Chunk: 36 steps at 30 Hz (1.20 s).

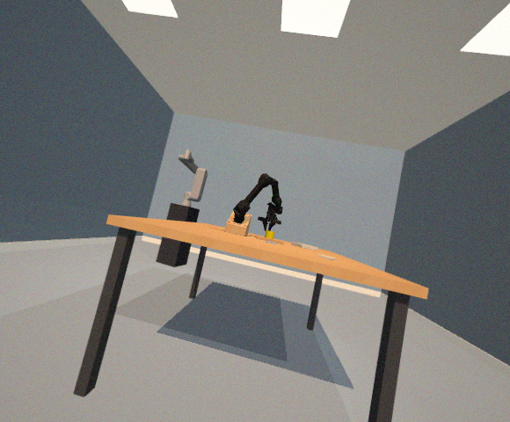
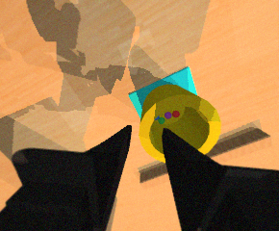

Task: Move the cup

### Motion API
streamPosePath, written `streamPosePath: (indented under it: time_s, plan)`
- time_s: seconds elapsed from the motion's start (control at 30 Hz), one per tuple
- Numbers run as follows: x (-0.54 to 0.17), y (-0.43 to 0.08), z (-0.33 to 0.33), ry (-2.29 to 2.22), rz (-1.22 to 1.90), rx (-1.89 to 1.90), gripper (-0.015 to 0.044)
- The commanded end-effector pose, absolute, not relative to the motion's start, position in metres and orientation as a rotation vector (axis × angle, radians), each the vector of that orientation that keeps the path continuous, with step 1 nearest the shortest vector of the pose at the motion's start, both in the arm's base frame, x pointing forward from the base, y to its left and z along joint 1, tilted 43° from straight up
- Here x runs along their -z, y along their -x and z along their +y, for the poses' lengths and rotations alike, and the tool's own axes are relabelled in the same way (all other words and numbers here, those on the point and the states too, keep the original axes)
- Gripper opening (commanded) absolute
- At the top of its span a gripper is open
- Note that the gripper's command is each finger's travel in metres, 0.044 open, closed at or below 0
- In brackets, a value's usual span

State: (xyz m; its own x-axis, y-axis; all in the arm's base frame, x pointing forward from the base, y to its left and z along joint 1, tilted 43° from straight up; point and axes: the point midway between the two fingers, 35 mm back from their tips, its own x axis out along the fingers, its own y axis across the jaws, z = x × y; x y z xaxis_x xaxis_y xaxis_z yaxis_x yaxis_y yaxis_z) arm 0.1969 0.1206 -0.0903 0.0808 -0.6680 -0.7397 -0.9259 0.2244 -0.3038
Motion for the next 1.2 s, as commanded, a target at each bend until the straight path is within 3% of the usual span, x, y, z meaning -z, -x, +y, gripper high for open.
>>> streamPosePath:
  time_s: [0.0,0.43,0.8,1.17]
  plan:
    - [0.084,-0.198,0.128,1.501,1.646,-0.385,0.0147]
    - [0.068,-0.192,0.137,1.505,1.648,-0.386,0.0147]
    - [0.069,-0.192,0.137,1.516,1.653,-0.387,0.0435]
    - [0.033,-0.187,0.168,1.507,1.649,-0.388,0.0440]
